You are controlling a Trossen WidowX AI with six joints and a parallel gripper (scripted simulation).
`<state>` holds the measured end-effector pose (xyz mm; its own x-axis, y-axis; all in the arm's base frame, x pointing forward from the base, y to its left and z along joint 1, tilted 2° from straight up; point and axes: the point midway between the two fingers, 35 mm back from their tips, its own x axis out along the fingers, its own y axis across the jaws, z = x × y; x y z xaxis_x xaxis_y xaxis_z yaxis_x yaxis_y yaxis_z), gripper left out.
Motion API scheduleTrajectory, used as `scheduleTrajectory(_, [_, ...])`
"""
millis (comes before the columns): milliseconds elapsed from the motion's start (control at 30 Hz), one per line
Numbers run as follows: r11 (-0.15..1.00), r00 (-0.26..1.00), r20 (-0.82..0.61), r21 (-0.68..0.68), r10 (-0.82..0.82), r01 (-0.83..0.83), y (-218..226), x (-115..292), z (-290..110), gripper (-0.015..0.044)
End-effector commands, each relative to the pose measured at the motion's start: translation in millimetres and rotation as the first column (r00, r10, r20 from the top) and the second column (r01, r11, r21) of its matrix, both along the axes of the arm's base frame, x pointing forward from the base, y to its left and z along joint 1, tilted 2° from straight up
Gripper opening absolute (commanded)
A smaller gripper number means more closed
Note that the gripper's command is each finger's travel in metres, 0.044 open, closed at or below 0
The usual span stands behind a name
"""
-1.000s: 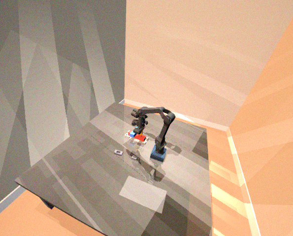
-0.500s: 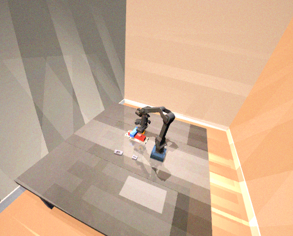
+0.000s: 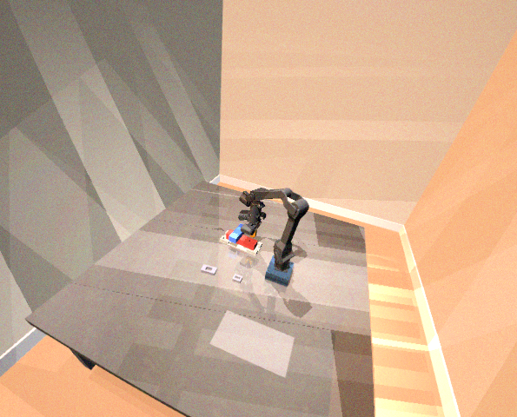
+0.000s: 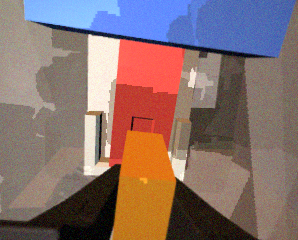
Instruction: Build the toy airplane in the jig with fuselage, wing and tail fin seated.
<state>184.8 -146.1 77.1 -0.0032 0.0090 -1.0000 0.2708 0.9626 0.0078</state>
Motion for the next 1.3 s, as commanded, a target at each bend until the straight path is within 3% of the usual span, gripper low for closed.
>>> scheduleTrajectory(0, [1.000, 1.000, -0.001, -0.003, 0.005, -0.005, -0.7, -0.1, -0.4, 0.0065])
scheduleTrajectory(1267, [1.000, 1.000, -0.001, -0.003, 0.005, -0.005, -1.2, -0.4, -40.9, 0.0065])
